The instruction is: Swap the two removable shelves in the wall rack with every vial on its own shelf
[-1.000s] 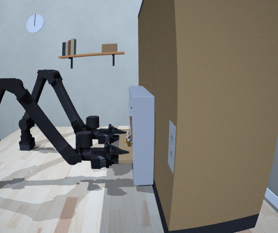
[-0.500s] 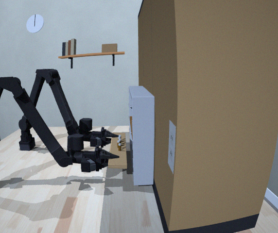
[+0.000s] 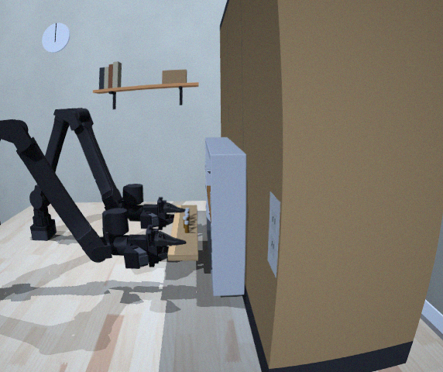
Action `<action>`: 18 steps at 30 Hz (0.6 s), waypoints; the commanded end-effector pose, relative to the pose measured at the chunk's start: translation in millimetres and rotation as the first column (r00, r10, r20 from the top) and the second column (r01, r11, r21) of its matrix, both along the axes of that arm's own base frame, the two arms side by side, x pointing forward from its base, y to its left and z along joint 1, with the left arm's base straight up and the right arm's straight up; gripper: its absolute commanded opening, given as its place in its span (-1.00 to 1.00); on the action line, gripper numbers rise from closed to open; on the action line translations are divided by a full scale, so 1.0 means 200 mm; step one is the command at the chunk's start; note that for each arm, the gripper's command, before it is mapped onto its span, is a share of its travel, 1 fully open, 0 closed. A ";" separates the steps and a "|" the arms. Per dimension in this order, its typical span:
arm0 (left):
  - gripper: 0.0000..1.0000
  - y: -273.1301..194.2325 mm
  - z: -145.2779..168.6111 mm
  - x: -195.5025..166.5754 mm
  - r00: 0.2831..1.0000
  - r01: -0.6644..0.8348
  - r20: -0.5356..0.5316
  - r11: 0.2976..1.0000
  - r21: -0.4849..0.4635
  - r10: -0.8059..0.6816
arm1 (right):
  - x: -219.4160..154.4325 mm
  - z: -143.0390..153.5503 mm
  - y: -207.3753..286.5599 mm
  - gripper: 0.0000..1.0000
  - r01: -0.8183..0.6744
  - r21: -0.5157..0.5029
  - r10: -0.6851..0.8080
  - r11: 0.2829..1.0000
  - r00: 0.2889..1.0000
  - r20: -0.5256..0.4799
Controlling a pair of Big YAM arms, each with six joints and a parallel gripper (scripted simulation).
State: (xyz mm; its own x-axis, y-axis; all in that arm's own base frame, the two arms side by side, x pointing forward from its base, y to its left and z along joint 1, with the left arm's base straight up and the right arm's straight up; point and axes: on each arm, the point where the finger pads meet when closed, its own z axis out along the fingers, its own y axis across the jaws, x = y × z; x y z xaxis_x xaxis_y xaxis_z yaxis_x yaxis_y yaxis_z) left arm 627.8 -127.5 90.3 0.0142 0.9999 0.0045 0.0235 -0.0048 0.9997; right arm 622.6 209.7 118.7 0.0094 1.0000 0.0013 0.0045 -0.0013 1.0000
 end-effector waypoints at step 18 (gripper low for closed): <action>-0.76 -0.03 0.22 -0.21 0.995 0.006 0.096 1.000 -0.014 -0.004 | -0.22 0.19 0.00 -0.76 0.003 0.001 -0.003 1.000 0.997 0.080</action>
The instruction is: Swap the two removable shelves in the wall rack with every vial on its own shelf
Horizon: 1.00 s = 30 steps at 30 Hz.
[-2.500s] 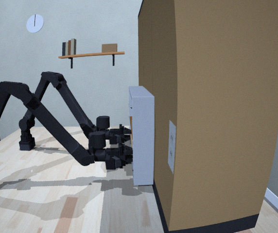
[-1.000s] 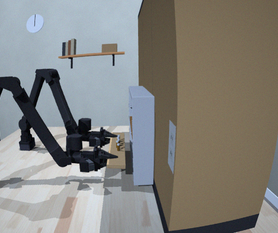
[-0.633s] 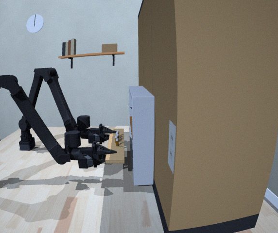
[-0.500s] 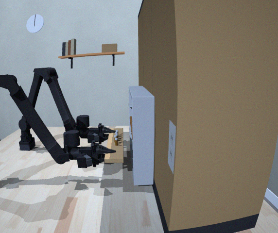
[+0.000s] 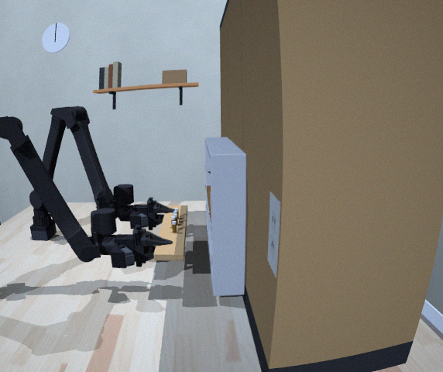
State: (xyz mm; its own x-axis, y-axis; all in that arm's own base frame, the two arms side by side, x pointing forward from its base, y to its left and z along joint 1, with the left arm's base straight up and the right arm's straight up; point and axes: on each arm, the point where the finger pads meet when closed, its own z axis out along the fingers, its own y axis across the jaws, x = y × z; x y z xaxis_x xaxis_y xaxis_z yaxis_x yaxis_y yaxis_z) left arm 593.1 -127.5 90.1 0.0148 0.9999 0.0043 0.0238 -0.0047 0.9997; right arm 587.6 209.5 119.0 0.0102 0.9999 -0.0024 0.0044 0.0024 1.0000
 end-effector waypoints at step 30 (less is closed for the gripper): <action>-0.76 -0.03 0.49 -0.09 0.997 0.003 0.075 1.000 -0.012 -0.002 | -0.10 0.46 0.01 -0.76 0.001 -0.002 -0.001 1.000 0.998 0.060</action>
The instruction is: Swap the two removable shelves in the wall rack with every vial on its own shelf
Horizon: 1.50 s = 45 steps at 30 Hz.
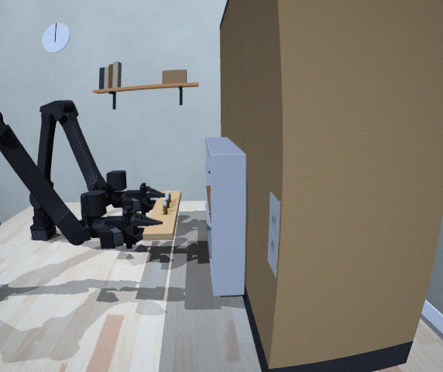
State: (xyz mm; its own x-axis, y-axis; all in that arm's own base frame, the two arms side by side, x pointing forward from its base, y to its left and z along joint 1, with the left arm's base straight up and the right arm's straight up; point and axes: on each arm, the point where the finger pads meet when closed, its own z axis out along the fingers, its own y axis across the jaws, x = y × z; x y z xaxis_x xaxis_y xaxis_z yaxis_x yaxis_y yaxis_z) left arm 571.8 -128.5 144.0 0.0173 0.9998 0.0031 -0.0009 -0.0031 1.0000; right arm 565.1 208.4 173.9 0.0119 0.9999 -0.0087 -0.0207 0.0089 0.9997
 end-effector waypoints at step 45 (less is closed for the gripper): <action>-0.76 0.00 0.69 0.08 0.997 -0.003 0.080 1.000 -0.019 0.005 | 0.09 0.67 0.04 -0.76 -0.006 0.012 0.005 1.000 0.998 0.063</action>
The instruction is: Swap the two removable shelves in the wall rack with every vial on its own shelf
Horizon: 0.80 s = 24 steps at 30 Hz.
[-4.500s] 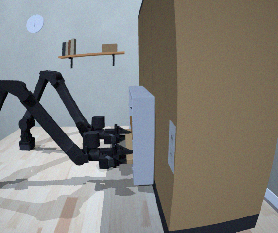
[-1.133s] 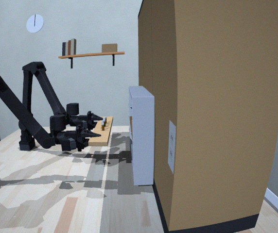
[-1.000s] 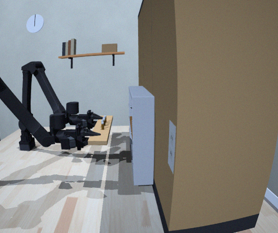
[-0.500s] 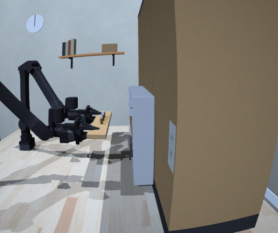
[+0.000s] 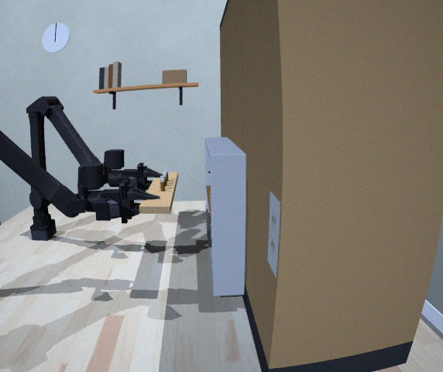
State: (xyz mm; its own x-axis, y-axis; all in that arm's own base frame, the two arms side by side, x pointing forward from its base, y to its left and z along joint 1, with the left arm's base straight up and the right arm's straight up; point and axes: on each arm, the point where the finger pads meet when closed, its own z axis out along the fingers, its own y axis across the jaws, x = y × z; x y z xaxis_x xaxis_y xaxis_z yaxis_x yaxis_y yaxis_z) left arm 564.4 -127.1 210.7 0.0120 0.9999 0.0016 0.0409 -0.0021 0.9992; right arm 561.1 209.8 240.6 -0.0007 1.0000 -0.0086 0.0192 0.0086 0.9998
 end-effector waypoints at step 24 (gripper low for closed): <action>-0.76 -0.01 0.51 0.28 0.990 0.007 0.140 1.000 -0.016 -0.005 | 0.26 0.49 0.02 -0.76 0.011 0.015 -0.013 1.000 0.993 0.119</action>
State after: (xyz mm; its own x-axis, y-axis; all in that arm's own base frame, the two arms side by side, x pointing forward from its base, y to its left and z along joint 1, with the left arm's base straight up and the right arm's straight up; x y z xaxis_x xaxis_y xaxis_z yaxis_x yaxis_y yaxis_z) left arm 583.9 -127.4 248.2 0.0187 0.9998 0.0013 0.0134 -0.0016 0.9999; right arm 578.8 209.6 278.0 0.0048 1.0000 -0.0059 -0.0056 0.0059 1.0000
